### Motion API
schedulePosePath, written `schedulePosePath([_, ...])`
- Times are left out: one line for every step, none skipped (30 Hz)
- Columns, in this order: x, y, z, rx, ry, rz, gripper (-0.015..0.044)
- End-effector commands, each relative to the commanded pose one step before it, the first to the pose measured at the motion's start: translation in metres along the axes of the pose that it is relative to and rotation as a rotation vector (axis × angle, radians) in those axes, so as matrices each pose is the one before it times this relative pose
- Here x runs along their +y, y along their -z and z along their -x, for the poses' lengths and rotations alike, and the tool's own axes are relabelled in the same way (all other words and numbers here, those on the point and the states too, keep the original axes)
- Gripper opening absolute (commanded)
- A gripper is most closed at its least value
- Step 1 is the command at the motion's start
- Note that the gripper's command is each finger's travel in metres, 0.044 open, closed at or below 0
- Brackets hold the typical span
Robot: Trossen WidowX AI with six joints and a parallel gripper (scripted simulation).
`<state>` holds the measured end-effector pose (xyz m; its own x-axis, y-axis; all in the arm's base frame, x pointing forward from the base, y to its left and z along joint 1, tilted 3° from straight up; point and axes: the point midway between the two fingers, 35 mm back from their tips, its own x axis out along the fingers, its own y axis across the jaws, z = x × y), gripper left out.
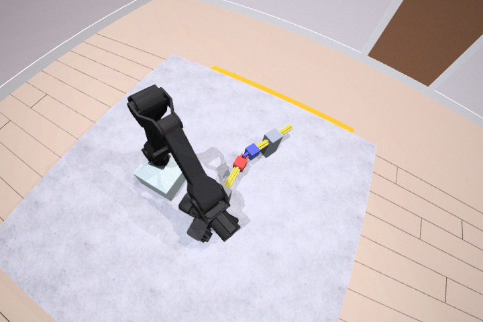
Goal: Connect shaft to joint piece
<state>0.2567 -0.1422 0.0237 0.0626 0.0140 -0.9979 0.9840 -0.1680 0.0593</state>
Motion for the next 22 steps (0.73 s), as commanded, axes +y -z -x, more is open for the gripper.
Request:
schedulePosePath([-0.00005, -0.00007, -0.00009, -0.00001, 0.00110, -0.0004, 0.0382])
schedulePosePath([0.00000, 0.00000, 0.00000, 0.00000, 0.00000, 0.0000, 0.0408])
schedulePosePath([0.00000, 0.00000, 0.00000, 0.00000, 0.00000, 0.0000, 0.0434])
schedulePosePath([0.00000, 0.00000, 0.00000, 0.00000, 0.00000, 0.0000, 0.0440])
schedulePosePath([0.00000, 0.00000, 0.00000, 0.00000, 0.00000, 0.0000, 0.0440])
schedulePosePath([0.00000, 0.00000, 0.00000, 0.00000, 0.00000, 0.0000, 0.0440])
schedulePosePath([0.00000, 0.00000, 0.00000, 0.00000, 0.00000, 0.0000, 0.0440])
schedulePosePath([0.00000, 0.00000, 0.00000, 0.00000, 0.00000, 0.0000, 0.0440])
schedulePosePath([0.00000, 0.00000, 0.00000, 0.00000, 0.00000, 0.0000, 0.0440])
schedulePosePath([0.00000, 0.00000, 0.00000, 0.00000, 0.00000, 0.0000, 0.0440])
schedulePosePath([0.00000, 0.00000, 0.00000, 0.00000, 0.00000, 0.0000, 0.0440])
schedulePosePath([0.00000, 0.00000, 0.00000, 0.00000, 0.00000, 0.0000, 0.0440])
schedulePosePath([0.00000, 0.00000, 0.00000, 0.00000, 0.00000, 0.0000, 0.0440])
schedulePosePath([0.00000, 0.00000, 0.00000, 0.00000, 0.00000, 0.0000, 0.0440])
schedulePosePath([0.00000, 0.00000, 0.00000, 0.00000, 0.00000, 0.0000, 0.0440])
schedulePosePath([0.00000, 0.00000, 0.00000, 0.00000, 0.00000, 0.0000, 0.0440])
schedulePosePath([0.00011, -0.00006, 0.00235, 0.00066, -0.00063, 0.0003, 0.0440])
schedulePosePath([0.00022, -0.00012, 0.00709, 0.00198, -0.00187, 0.0009, 0.0440])
schedulePosePath([0.00000, -0.00002, 0.01072, 0.00296, -0.00281, 0.0014, 0.0440])
schedulePosePath([-0.00021, 0.00010, 0.00720, 0.00196, -0.00187, 0.0009, 0.0440])
schedulePosePath([-0.00011, 0.00006, 0.00241, 0.00065, -0.00062, 0.0003, 0.0440])
schedulePosePath([0.00000, 0.00000, 0.00000, 0.00000, 0.00000, 0.0000, 0.0440])
